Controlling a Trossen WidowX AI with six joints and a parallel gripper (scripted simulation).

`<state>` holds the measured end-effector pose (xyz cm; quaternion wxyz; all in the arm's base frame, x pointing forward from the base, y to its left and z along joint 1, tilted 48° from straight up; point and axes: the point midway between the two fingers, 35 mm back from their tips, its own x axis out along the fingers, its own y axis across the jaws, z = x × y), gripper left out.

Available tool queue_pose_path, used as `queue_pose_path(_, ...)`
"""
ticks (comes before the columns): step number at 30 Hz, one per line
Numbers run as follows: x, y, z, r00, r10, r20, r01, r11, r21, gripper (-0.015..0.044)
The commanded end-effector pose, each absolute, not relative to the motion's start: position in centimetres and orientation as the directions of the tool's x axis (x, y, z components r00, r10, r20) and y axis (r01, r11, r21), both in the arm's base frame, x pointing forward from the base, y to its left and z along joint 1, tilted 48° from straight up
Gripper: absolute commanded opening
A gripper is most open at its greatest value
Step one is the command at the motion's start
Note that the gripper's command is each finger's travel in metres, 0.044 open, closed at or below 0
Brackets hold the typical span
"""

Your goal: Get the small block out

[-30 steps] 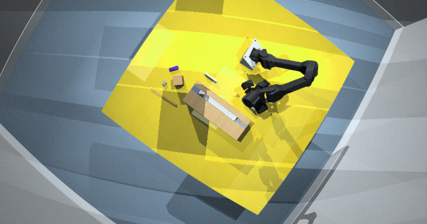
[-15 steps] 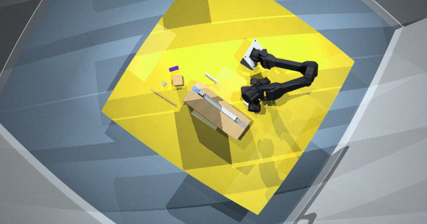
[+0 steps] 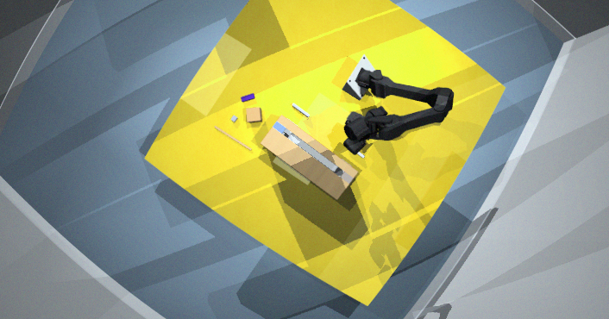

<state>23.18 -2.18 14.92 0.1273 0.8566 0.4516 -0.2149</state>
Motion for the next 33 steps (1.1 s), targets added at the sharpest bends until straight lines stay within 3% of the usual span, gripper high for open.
queue_pose_path(1,23.0,-2.4,15.3,0.512,0.722,-0.466,0.772,-0.624,-0.119,0.0)
queue_pose_path(16,22.4,-3.2,16.3,0.554,0.722,-0.415,0.405,-0.669,-0.623,0.0)
queue_pose_path(33,22.4,-3.2,16.3,0.556,0.721,-0.413,0.384,-0.663,-0.642,0.0)
